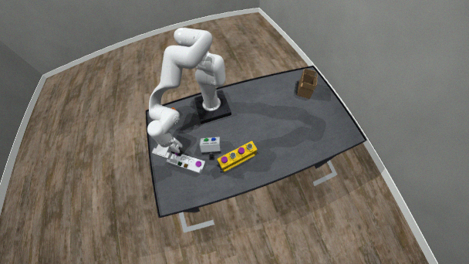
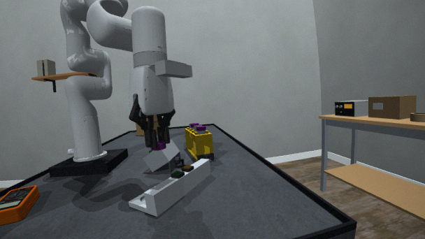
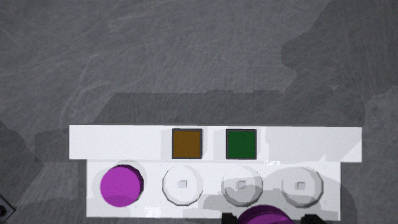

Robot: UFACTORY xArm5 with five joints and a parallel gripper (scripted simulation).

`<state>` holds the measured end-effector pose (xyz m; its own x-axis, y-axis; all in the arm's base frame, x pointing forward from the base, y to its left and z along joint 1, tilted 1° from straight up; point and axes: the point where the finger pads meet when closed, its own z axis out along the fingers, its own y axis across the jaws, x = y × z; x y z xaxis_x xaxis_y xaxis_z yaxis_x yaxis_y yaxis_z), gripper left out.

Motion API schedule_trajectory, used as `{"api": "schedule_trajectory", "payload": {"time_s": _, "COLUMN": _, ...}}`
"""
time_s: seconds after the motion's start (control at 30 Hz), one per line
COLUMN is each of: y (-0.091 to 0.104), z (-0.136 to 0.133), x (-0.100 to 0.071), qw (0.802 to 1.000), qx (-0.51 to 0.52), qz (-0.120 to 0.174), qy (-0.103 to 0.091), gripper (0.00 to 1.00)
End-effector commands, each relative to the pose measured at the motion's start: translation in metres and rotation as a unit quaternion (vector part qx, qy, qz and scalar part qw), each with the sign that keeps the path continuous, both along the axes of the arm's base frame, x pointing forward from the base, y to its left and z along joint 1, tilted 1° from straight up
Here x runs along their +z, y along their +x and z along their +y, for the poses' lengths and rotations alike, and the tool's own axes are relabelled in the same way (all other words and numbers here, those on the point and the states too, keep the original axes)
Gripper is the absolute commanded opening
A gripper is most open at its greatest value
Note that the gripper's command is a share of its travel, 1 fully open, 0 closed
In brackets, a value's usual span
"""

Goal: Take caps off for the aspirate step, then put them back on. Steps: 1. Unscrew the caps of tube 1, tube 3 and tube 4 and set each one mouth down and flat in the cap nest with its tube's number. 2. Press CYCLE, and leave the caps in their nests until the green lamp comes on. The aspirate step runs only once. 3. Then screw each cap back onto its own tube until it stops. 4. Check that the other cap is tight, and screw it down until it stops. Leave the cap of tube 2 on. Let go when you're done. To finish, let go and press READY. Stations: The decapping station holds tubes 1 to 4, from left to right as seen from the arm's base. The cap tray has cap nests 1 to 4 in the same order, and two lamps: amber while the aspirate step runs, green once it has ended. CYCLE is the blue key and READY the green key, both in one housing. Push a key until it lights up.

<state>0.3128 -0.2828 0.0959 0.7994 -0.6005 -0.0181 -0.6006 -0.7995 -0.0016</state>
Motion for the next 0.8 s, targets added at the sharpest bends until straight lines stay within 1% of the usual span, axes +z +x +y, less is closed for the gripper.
{"api": "schedule_trajectory", "payload": {"time_s": 0.0, "y": 0.002, "z": -0.002, "x": -0.012, "qw": 1.000, "qx": 0.000, "qz": -0.001, "qy": -0.005, "gripper": 0.00}}
{"api": "schedule_trajectory", "payload": {"time_s": 0.47, "y": 0.002, "z": -0.003, "x": -0.082, "qw": 1.000, "qx": 0.000, "qz": 0.000, "qy": -0.005, "gripper": 0.00}}
{"api": "schedule_trajectory", "payload": {"time_s": 0.53, "y": 0.002, "z": -0.003, "x": -0.082, "qw": 1.000, "qx": 0.000, "qz": 0.000, "qy": -0.005, "gripper": 0.00}}
{"api": "schedule_trajectory", "payload": {"time_s": 0.6, "y": 0.002, "z": -0.003, "x": -0.090, "qw": 1.000, "qx": 0.000, "qz": 0.000, "qy": -0.005, "gripper": 0.00}}
{"api": "schedule_trajectory", "payload": {"time_s": 0.77, "y": 0.002, "z": -0.003, "x": -0.090, "qw": 1.000, "qx": 0.000, "qz": 0.000, "qy": -0.005, "gripper": 0.00}}
